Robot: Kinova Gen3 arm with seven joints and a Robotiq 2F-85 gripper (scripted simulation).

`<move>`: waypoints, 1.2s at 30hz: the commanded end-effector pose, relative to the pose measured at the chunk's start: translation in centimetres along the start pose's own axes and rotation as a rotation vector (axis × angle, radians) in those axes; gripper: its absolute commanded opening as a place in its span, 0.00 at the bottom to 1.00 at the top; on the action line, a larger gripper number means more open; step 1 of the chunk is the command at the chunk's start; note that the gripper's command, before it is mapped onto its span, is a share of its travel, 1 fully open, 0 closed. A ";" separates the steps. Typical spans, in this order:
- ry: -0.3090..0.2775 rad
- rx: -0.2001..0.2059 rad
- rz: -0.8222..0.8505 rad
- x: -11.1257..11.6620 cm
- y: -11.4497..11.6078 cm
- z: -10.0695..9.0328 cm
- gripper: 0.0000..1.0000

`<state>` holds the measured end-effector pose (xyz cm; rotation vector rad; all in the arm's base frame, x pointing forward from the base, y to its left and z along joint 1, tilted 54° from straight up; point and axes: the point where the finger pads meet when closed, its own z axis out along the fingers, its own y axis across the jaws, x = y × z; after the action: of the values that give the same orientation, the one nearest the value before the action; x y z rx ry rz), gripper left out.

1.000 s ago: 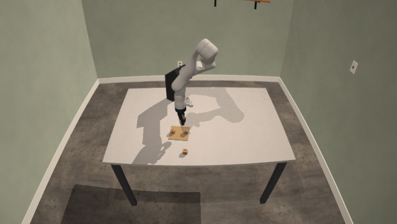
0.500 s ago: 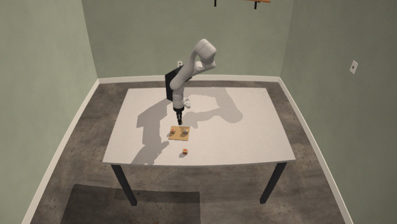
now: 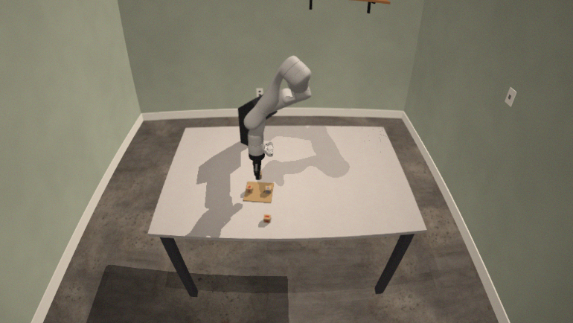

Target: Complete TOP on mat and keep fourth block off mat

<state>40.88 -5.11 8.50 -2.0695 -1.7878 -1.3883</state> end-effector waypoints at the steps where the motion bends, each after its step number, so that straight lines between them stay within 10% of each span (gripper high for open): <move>1: 0.000 -0.003 0.035 -0.1 -0.2 -0.1 0.26; 36: -0.001 -0.004 0.048 -0.2 -0.2 1.1 0.26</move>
<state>41.28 -5.25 8.03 -2.1122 -1.7190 -1.3848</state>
